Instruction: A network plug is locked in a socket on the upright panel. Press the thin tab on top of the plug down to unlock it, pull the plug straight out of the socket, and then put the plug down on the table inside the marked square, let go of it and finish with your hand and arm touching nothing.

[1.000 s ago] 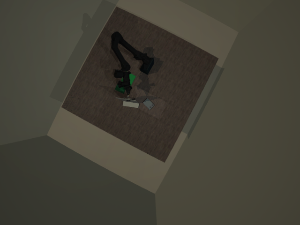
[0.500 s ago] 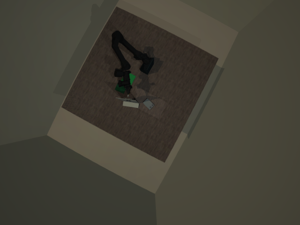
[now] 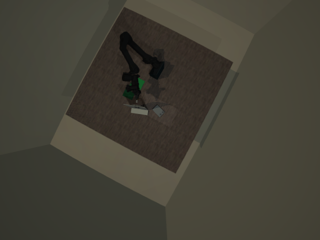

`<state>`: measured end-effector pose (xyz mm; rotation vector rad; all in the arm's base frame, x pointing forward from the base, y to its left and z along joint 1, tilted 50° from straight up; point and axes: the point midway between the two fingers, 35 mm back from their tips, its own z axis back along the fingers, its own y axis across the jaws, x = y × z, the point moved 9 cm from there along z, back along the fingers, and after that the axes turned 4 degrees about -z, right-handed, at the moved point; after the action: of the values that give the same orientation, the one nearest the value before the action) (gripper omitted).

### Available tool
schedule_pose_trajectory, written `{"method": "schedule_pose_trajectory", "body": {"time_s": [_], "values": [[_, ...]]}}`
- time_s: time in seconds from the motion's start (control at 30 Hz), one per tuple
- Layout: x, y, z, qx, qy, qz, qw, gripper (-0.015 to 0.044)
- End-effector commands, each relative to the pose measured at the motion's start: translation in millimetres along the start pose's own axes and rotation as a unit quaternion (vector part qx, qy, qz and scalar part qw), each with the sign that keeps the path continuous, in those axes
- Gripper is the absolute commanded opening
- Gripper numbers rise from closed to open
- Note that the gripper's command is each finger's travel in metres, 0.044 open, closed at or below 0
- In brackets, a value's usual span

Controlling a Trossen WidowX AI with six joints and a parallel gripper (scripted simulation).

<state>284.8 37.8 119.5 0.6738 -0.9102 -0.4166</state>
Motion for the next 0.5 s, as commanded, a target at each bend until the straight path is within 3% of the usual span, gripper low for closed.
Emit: {"method": "schedule_pose_trajectory", "body": {"time_s": [0.0,0.47], "values": [[-0.9,0.5,3.5,0.002,0.001,0.002,1.000,0.0000],[-2.5,0.3,9.8,0.002,0.001,0.002,1.000,0.0000]]}}
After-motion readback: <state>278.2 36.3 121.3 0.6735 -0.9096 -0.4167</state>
